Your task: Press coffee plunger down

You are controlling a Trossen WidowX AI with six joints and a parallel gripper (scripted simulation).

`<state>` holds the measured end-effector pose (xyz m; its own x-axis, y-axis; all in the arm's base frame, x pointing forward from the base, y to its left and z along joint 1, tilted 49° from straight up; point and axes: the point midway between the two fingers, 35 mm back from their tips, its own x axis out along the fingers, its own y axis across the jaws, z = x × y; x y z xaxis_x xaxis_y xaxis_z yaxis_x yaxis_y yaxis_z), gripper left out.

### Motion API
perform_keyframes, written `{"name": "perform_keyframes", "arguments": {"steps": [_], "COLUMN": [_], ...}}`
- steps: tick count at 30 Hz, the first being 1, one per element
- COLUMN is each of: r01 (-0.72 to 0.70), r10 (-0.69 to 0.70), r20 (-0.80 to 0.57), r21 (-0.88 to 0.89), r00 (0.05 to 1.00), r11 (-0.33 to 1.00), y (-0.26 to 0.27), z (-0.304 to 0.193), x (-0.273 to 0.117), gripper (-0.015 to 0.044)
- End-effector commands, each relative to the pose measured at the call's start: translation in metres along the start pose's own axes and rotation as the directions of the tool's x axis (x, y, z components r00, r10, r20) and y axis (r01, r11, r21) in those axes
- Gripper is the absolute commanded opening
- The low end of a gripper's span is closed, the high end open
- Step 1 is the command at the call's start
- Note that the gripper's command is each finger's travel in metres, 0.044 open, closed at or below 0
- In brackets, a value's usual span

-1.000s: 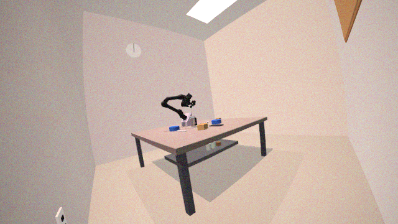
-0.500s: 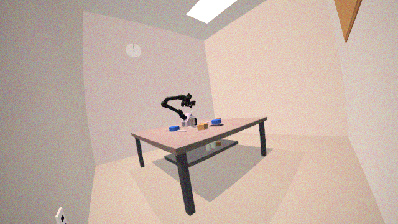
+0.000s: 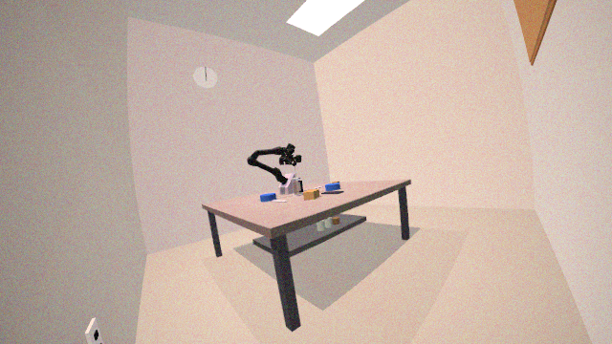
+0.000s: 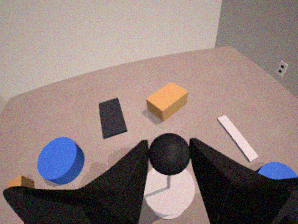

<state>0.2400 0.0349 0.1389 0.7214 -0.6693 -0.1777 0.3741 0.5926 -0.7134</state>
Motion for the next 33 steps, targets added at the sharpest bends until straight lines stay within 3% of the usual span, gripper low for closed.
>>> {"name": "perform_keyframes", "arguments": {"steps": [1,33], "r01": [-0.012,-0.021], "r10": [0.011,0.021], "r20": [-0.033,-0.031], "r21": [-0.015,-0.015], "r00": [0.999,0.999], "r11": [1.0,1.0], "y": [0.004,0.017], "z": [-0.015,-0.057], "x": [0.007,0.037], "gripper": [0.0118,0.0118]}}
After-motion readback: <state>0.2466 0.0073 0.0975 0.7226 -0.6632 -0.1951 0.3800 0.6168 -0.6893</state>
